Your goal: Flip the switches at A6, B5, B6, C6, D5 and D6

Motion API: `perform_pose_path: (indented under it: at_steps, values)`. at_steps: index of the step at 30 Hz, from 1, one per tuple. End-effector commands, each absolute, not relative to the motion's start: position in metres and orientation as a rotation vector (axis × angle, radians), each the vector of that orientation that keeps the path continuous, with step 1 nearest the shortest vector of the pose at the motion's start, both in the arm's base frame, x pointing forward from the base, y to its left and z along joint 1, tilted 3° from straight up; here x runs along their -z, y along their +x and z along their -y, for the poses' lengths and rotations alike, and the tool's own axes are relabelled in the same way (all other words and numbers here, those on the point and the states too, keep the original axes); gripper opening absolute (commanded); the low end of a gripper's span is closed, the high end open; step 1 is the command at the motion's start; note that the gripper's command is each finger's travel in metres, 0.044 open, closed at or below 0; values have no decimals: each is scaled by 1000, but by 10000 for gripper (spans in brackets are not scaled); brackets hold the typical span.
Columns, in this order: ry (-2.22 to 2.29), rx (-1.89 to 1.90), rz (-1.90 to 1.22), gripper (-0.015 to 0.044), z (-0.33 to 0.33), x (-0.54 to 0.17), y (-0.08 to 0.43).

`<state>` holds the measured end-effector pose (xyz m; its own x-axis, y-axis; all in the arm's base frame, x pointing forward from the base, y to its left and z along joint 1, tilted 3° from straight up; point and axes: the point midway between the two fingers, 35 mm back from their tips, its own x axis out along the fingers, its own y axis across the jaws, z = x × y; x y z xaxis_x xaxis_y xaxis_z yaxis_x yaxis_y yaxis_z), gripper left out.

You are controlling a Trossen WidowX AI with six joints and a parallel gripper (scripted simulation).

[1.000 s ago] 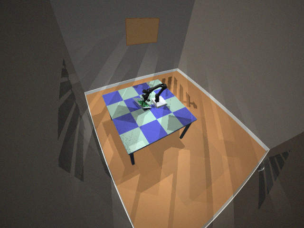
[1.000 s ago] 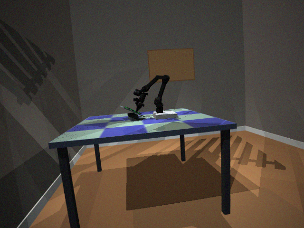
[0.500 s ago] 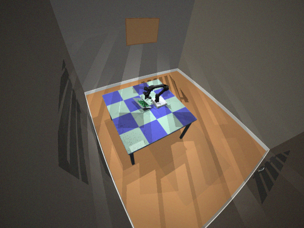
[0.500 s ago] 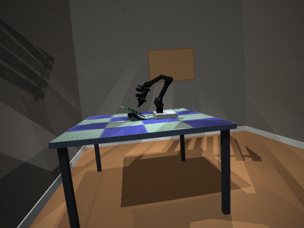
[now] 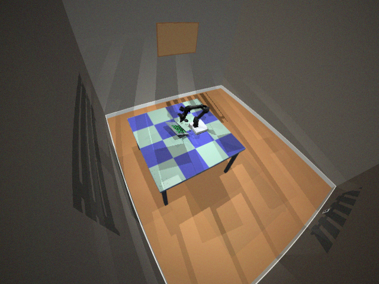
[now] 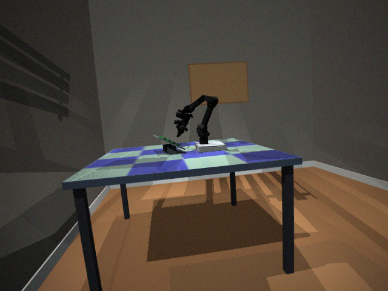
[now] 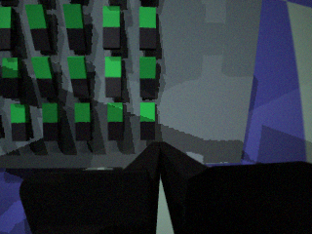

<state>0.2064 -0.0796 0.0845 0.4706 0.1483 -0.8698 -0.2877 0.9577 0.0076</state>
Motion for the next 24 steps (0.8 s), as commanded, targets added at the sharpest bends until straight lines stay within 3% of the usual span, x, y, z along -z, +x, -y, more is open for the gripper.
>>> perform_pose_path:
  at_steps: [1, 24]
  values:
    - [-124, -282, -1049, 0, 74, -63, 210]
    - [-124, -282, -1047, 0, 69, -42, 221]
